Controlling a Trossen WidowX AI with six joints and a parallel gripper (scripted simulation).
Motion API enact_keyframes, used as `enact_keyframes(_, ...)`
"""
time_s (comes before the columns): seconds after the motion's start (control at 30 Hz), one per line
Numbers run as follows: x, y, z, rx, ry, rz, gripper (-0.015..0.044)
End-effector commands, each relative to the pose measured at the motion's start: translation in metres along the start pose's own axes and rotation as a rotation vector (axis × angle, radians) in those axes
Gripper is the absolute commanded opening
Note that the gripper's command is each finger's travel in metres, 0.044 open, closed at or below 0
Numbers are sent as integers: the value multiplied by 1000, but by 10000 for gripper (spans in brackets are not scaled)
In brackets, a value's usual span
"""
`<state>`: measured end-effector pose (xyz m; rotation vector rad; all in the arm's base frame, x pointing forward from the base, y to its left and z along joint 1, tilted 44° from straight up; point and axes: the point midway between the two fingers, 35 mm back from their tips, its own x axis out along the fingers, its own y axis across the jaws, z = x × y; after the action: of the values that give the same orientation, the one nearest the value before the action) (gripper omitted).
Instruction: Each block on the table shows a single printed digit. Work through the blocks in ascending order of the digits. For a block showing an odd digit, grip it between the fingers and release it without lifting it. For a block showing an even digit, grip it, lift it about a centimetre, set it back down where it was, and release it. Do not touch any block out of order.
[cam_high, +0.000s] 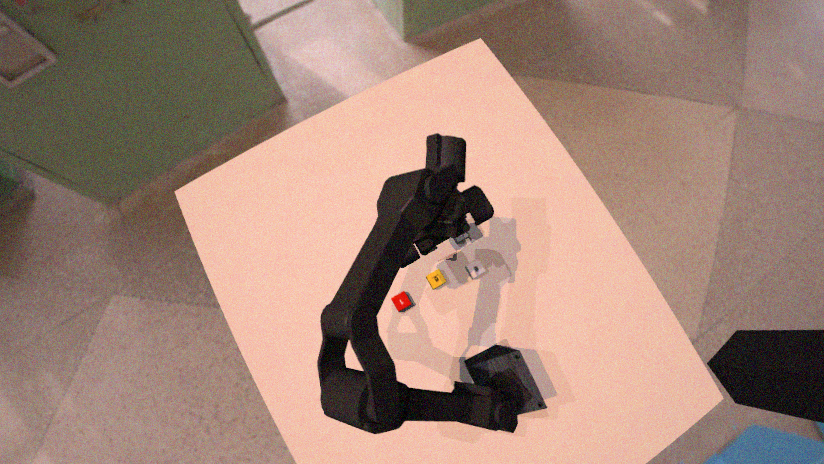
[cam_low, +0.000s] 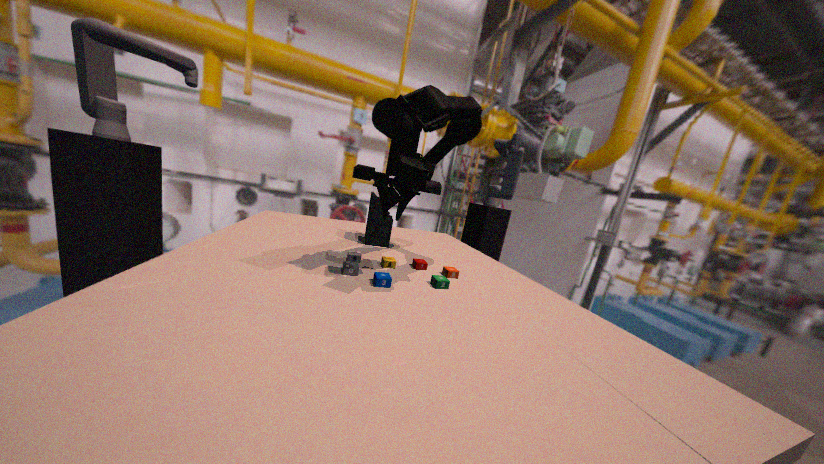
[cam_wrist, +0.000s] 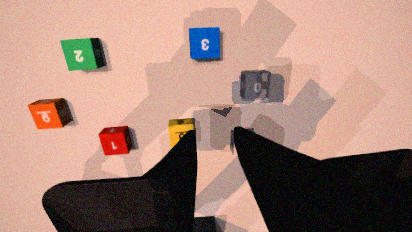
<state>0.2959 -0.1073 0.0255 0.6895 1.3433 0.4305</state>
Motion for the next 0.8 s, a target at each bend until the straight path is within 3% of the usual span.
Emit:
enact_keyframes(0.0,-1,47,-13,1,-1,4,120)
enact_keyframes(0.2,3,113,-50,1,1,17,120)
enact_keyframes(0.37,4,120,-55,1,1,20,120)
enact_keyframes(0.6,82,122,-55,0,0,22,304)
enact_keyframes(0.7,85,122,-56,0,1,23,383)
enact_keyframes(0.77,85,122,-56,0,1,23,400)
